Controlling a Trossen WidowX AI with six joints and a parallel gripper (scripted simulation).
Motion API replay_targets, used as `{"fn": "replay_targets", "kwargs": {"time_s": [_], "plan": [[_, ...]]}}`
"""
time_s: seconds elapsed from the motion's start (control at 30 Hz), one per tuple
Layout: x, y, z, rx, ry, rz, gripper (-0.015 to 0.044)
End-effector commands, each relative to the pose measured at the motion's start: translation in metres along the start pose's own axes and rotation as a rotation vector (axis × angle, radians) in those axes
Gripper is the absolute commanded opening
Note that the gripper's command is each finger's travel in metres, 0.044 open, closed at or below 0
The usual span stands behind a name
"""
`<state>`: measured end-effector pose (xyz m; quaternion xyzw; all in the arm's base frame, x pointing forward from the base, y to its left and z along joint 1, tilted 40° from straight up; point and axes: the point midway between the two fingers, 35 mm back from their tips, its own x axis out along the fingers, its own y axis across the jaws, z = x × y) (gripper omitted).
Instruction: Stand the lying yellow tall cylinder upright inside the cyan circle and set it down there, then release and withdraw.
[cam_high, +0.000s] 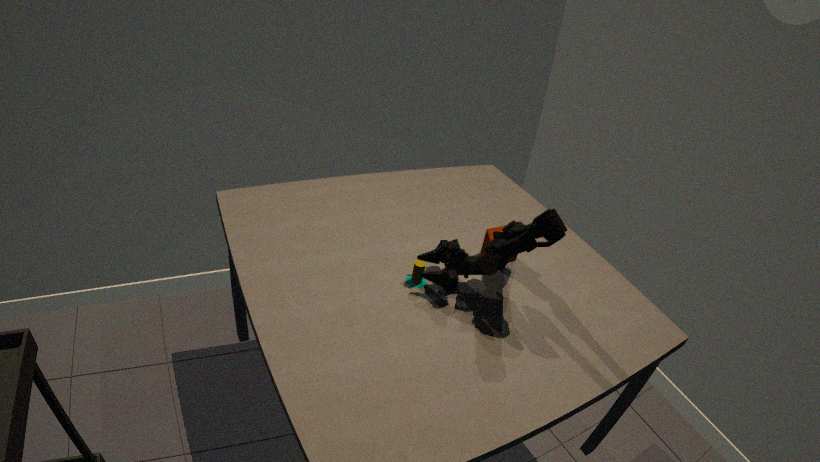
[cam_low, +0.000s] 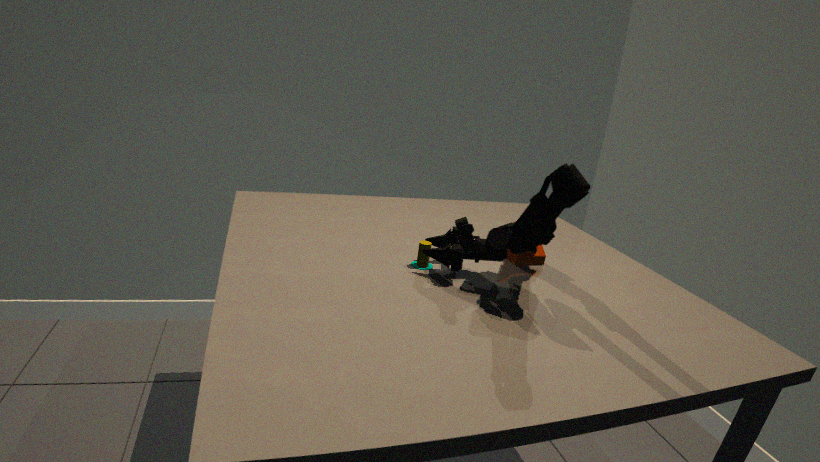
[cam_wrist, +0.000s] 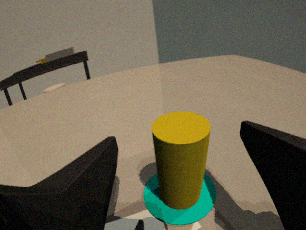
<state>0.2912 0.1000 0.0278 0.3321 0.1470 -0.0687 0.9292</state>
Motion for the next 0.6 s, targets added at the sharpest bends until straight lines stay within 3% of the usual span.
{"fn": "replay_targets", "kwargs": {"time_s": [0.0, 0.57], "plan": [[0.001, 0.002, 0.007, 0.006, -0.001, 0.002, 0.0400], [-0.001, 0.005, 0.065, 0.007, -0.002, -0.003, 0.0400]]}}
